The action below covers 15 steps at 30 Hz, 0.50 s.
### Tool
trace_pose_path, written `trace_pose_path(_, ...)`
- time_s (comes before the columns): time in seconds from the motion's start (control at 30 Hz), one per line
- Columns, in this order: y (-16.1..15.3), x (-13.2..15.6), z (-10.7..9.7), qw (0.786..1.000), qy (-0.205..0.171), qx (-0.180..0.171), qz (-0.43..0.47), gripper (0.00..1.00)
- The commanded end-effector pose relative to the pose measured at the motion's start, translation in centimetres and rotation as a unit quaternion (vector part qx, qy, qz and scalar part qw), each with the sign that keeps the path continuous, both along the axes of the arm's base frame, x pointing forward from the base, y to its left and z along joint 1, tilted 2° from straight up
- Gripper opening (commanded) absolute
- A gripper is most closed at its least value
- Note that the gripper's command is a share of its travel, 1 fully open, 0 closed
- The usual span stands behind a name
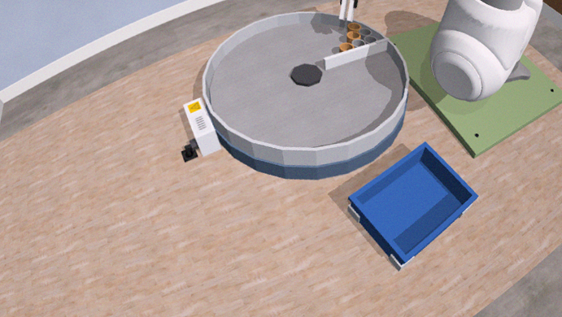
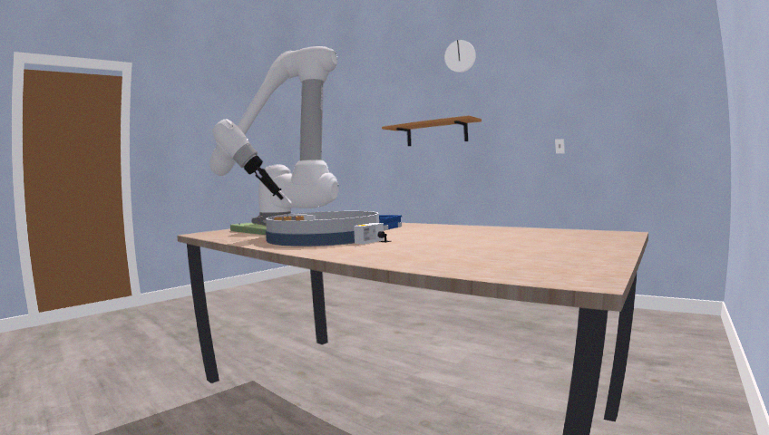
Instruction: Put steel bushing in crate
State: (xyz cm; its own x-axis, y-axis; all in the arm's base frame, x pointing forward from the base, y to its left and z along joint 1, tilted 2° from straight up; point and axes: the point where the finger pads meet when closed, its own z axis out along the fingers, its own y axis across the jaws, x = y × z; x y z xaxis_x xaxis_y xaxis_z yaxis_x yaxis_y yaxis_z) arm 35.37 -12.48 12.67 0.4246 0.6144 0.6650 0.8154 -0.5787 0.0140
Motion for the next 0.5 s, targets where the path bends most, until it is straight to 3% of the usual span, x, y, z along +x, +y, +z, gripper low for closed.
trace_pose_path(0.0, 0.00, 0.00, 0.01, 1.000, 0.000, 0.000, 0.000, 0.06)
trace_pose_path(0.47, 0.06, -0.31, 0.00, 1.000, 0.006, 0.004, 0.005, 0.06)
